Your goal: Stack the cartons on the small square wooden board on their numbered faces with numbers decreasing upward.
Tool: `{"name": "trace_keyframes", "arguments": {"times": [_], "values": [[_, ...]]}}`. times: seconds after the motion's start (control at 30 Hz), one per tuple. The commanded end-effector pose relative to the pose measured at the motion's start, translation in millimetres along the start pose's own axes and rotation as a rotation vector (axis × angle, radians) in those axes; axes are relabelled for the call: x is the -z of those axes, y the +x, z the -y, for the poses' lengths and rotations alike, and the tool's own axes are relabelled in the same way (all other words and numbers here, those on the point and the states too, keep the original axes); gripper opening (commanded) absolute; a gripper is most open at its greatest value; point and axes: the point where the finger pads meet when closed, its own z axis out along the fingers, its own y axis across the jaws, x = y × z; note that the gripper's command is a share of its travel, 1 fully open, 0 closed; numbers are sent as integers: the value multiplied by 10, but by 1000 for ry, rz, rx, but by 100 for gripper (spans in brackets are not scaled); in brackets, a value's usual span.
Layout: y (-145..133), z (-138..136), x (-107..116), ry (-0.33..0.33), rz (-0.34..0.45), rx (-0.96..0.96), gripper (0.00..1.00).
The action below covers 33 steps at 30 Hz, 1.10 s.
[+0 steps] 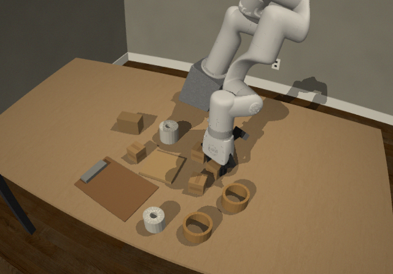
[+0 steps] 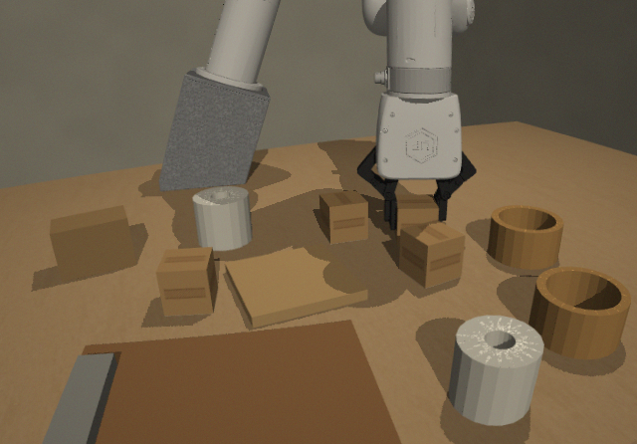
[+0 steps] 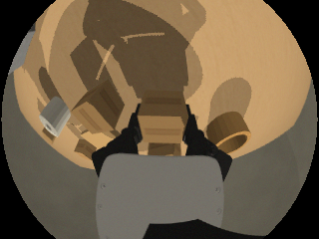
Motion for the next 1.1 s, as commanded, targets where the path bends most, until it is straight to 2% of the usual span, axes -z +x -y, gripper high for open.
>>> {"name": "trace_keyframes", "arguments": {"times": [0.0, 0.2, 0.3, 0.47, 0.57, 0.63, 0.8, 0.87, 0.93, 1.07], "values": [[-10, -10, 63, -2, 2, 0, 0], [-6, -6, 528, -4, 2, 1, 0], [-4, 0, 630, -2, 2, 0, 0], [-68, 51, 636, -1, 3, 0, 0], [-546, 510, 676, 3, 5, 1, 0], [-618, 666, 692, 3, 4, 1, 0], [-996, 1244, 749, -1, 3, 0, 0], [-1168, 1441, 675, -3, 2, 0, 0], [-1168, 1441, 675, -3, 2, 0, 0], [-1197, 1449, 328, -3, 2, 0, 0]]}}
